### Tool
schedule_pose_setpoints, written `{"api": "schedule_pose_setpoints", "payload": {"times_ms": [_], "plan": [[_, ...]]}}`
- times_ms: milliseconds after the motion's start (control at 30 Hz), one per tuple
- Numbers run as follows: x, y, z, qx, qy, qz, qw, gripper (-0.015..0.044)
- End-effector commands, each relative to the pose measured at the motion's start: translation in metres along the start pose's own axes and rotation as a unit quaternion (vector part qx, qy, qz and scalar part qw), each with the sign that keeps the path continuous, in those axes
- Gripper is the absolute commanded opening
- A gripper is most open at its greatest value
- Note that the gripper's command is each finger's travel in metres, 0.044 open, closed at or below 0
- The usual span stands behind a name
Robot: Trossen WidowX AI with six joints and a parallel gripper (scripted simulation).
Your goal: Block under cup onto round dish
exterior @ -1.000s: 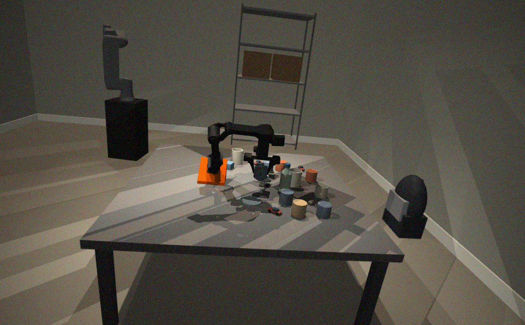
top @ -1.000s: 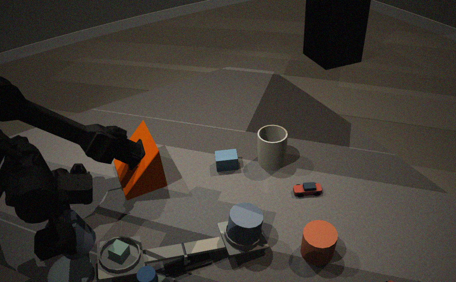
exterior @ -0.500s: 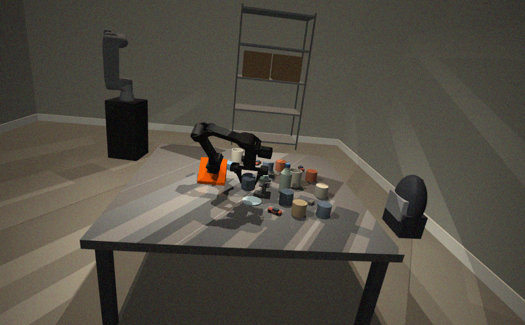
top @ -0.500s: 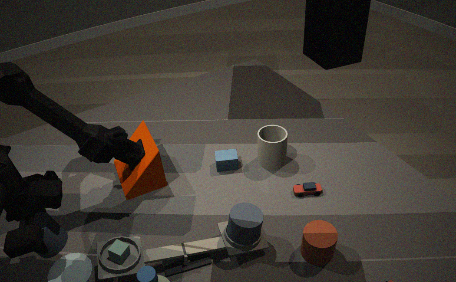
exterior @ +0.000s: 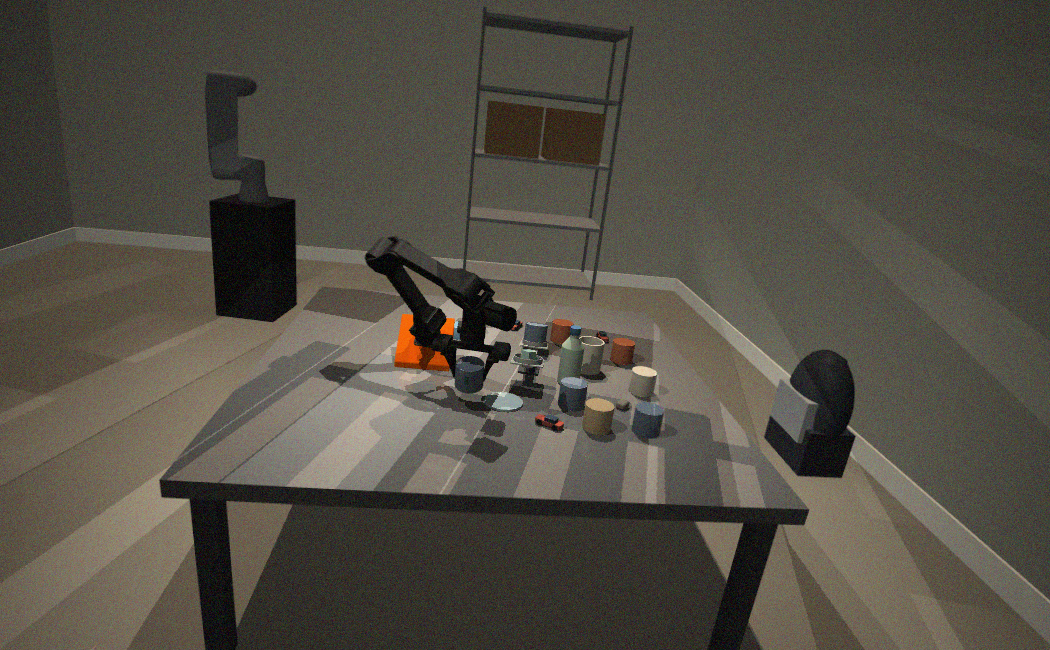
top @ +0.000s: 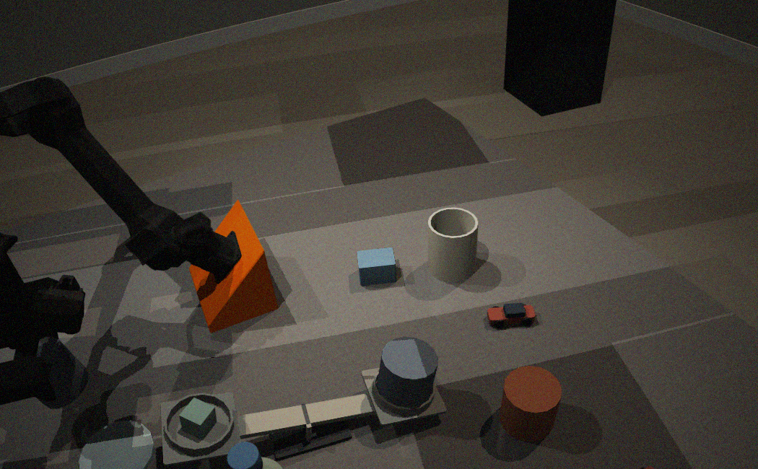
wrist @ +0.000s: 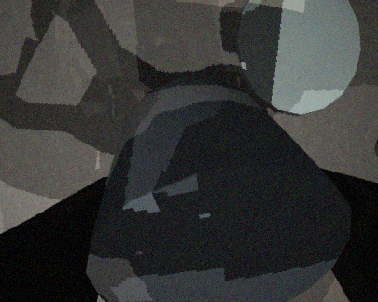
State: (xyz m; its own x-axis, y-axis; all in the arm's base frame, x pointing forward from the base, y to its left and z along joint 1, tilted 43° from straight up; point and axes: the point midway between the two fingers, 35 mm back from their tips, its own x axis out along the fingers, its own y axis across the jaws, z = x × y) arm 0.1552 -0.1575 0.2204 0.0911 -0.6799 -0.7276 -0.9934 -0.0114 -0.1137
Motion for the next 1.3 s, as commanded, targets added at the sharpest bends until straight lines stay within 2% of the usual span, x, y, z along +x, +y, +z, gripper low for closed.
{"api": "schedule_pose_setpoints", "payload": {"times_ms": [0, 333, 933, 1267], "plan": [[0.005, 0.004, 0.000, -0.002, 0.000, 0.000, 1.000, 0.0000], [0.040, 0.004, 0.000, -0.002, 0.001, 0.000, 1.000, 0.0000], [0.060, 0.004, -0.001, -0.002, 0.002, 0.000, 1.000, 0.0000], [0.054, 0.004, -0.002, 0.000, 0.004, 0.001, 1.000, 0.0263]]}}
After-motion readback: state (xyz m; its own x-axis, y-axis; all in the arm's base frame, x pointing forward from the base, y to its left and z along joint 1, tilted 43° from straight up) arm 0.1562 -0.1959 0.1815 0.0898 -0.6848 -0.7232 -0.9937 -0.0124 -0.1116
